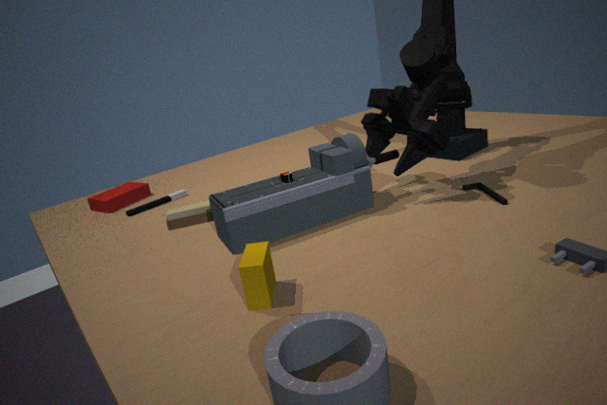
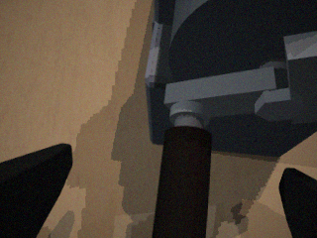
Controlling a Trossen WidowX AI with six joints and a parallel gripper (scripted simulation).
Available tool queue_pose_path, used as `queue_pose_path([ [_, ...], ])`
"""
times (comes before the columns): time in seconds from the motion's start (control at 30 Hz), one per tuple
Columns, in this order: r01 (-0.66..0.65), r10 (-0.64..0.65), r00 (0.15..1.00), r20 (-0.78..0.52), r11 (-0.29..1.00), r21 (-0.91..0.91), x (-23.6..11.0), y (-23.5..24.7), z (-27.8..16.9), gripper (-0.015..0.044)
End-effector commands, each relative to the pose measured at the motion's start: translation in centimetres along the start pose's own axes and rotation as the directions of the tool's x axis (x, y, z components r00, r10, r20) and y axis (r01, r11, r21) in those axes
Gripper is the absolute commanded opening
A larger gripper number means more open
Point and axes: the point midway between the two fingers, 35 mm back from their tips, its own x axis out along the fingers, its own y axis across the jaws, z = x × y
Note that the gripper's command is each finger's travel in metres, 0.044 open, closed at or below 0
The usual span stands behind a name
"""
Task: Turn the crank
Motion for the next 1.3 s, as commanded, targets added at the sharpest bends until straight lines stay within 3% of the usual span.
queue_pose_path([
  [0.0,0.007,-0.007,1.000,-0.001,1.000,0.002,0.29,-0.14,-0.39,0.0414],
  [0.53,0.007,-0.007,1.000,-0.001,1.000,0.002,0.29,-0.14,-0.39,0.0000],
  [1.27,0.007,-0.007,1.000,-0.001,1.000,0.002,-0.03,0.07,-0.08,0.0000],
])
